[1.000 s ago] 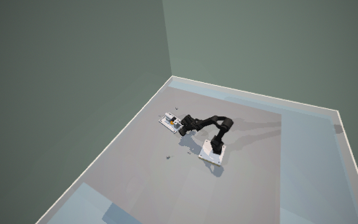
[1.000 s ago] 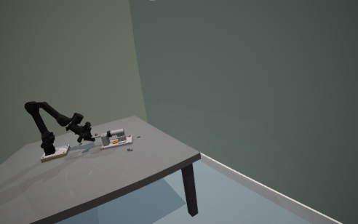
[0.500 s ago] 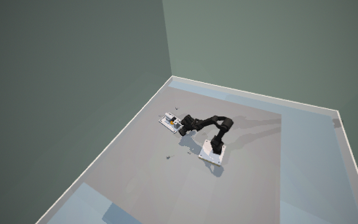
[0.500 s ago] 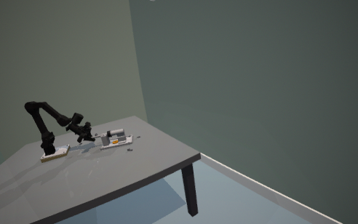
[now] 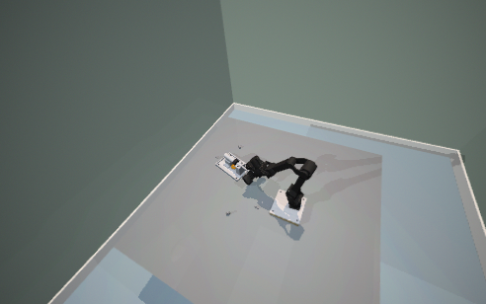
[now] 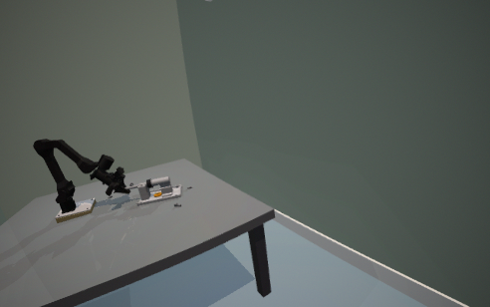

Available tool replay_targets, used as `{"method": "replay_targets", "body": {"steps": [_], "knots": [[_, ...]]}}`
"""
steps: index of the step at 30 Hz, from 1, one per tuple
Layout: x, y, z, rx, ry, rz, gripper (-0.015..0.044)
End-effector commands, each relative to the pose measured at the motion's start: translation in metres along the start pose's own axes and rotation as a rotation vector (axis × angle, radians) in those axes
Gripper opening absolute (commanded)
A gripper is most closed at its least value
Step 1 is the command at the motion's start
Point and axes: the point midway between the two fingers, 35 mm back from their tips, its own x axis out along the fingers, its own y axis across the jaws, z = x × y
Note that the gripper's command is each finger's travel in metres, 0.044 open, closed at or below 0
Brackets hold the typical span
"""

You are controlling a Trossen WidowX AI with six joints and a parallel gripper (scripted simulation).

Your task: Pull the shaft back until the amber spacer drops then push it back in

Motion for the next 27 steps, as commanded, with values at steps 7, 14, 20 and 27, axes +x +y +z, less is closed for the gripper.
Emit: {"method": "replay_targets", "body": {"steps": [7,14,20,27], "knots": [[0.0008,-0.0004,0.0027,0.0,-0.007,-0.002,0.0],[0.0015,-0.0004,0.0033,0.0,-0.007,-0.002,0.0],[0.0021,-0.0004,0.0038,0.0,-0.007,-0.002,0.0],[0.0028,-0.0004,0.0044,0.0,-0.008,-0.002,0.0]]}}
